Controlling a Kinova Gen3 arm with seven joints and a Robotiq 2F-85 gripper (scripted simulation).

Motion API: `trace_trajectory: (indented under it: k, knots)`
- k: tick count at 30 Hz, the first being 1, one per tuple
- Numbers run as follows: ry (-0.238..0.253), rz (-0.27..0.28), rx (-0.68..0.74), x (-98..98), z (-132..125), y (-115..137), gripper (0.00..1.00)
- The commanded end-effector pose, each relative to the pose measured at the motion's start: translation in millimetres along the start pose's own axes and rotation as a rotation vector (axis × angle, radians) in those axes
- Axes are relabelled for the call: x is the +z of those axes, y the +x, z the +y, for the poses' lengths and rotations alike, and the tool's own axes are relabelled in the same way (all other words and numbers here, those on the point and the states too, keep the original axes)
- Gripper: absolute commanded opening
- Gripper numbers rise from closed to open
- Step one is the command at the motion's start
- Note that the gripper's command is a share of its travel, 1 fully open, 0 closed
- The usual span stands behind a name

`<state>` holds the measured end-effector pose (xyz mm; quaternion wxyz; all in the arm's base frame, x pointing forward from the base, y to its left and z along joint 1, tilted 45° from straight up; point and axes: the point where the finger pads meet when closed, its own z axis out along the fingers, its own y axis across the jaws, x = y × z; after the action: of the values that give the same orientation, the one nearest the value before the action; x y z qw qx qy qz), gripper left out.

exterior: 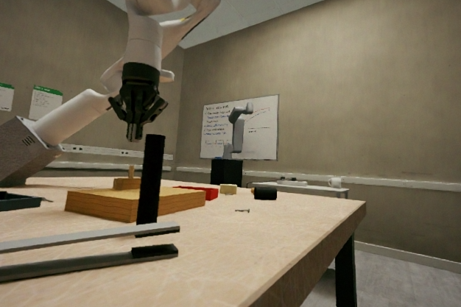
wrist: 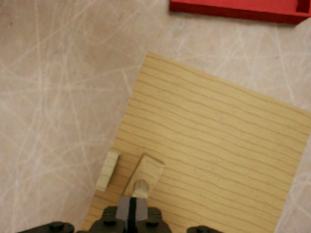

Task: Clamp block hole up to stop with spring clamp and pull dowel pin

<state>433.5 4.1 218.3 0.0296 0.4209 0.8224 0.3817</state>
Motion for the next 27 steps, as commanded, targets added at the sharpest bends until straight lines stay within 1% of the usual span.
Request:
trace_trajectory:
  k: [1,3,18,20,27]
  knots:
    - [-0.002,-0.002,-0.050,-0.6,0.2,-0.4,0.10]
    - [-0.002,-0.002,-0.050,-0.6,0.2,-0.4,0.10]
    - [-0.003,-0.003,-0.314,-0.9,0.7,-0.5,0.10]
    - [-0.003,-0.003,-0.314,-0.9,0.7,-0.5,0.10]
    - [-0.003,-0.004,-0.428,-1.1,1.1,-0.6,0.10]
